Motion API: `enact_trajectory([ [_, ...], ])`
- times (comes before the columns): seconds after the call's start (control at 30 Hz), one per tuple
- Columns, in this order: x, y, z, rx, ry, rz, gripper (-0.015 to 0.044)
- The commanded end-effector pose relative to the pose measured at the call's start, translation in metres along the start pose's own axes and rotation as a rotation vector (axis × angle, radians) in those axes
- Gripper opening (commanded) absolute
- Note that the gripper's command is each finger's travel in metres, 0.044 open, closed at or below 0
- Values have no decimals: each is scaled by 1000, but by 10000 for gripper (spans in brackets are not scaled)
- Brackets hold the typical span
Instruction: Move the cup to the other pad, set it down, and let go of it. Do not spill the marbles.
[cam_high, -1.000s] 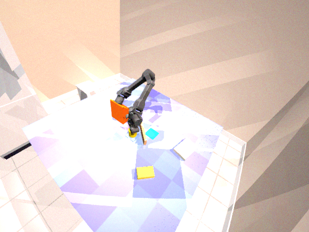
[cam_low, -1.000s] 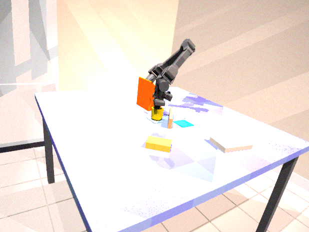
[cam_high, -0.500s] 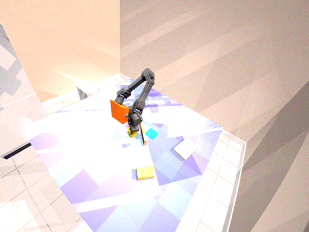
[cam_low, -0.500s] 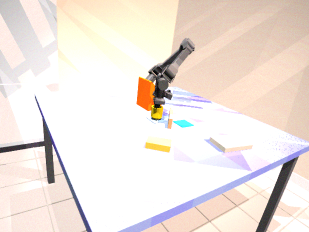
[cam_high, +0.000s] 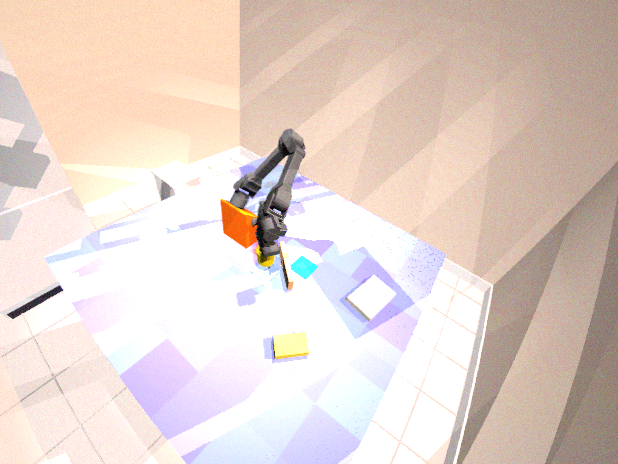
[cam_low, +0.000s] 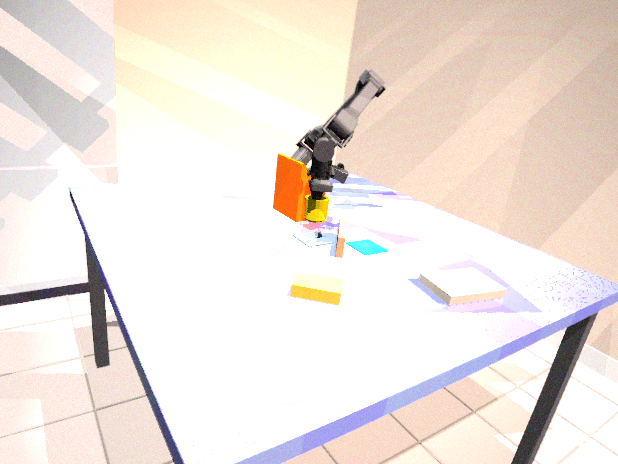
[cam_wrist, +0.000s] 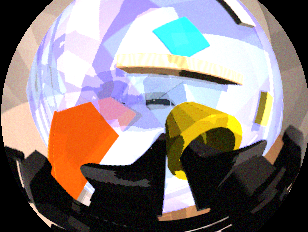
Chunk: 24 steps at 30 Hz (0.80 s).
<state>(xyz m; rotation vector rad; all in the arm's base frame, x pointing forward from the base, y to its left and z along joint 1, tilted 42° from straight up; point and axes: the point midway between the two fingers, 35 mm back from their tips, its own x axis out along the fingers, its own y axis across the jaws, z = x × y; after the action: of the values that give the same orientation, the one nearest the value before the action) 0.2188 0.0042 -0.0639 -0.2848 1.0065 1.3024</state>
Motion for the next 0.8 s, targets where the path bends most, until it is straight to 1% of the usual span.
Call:
enact_trajectory([
  [0.0,-14,-1,0,-5,3,-6,0],
  [0.17,-26,1,0,-5,1,-4,0],
  [0.77,-22,0,1,0,-3,-4,0],
])
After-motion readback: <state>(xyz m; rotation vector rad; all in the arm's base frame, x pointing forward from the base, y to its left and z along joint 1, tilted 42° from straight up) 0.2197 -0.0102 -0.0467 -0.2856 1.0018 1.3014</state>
